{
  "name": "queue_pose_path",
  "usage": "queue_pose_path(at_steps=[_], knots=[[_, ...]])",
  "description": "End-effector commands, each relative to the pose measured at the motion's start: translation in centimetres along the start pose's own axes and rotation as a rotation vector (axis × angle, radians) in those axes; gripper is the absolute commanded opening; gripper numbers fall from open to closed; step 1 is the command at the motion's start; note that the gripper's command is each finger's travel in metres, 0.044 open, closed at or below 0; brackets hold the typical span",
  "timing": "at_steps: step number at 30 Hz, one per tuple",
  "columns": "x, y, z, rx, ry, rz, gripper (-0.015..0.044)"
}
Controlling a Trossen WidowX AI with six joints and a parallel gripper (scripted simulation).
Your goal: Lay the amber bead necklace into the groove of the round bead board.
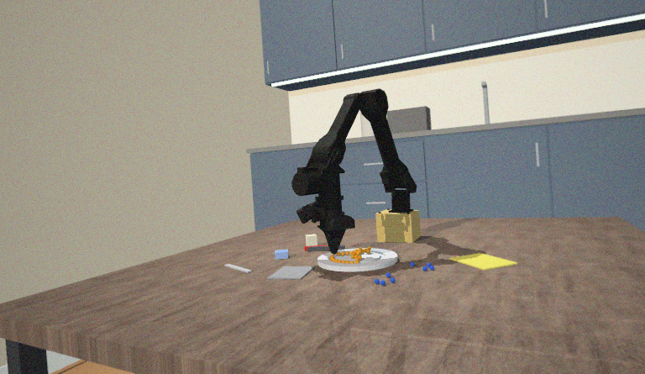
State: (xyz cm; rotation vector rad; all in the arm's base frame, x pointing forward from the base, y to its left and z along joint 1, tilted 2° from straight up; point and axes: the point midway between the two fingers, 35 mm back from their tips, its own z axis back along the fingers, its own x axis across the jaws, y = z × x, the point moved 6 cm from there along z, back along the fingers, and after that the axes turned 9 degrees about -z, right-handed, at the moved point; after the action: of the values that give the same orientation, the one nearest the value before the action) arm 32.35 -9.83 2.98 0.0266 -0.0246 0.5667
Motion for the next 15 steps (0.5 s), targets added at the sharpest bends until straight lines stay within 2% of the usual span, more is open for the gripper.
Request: queue_pose_path(at_steps=[1,13,15], knots=[[-0.54,-0.42,0.04,0.001,0.001,-0.002,0.0],[-0.54,-0.42,-0.78,0.001,0.001,-0.002,0.0],[-0.47,-0.5,-0.46,-0.005,-0.004,-0.005,0.0053]])
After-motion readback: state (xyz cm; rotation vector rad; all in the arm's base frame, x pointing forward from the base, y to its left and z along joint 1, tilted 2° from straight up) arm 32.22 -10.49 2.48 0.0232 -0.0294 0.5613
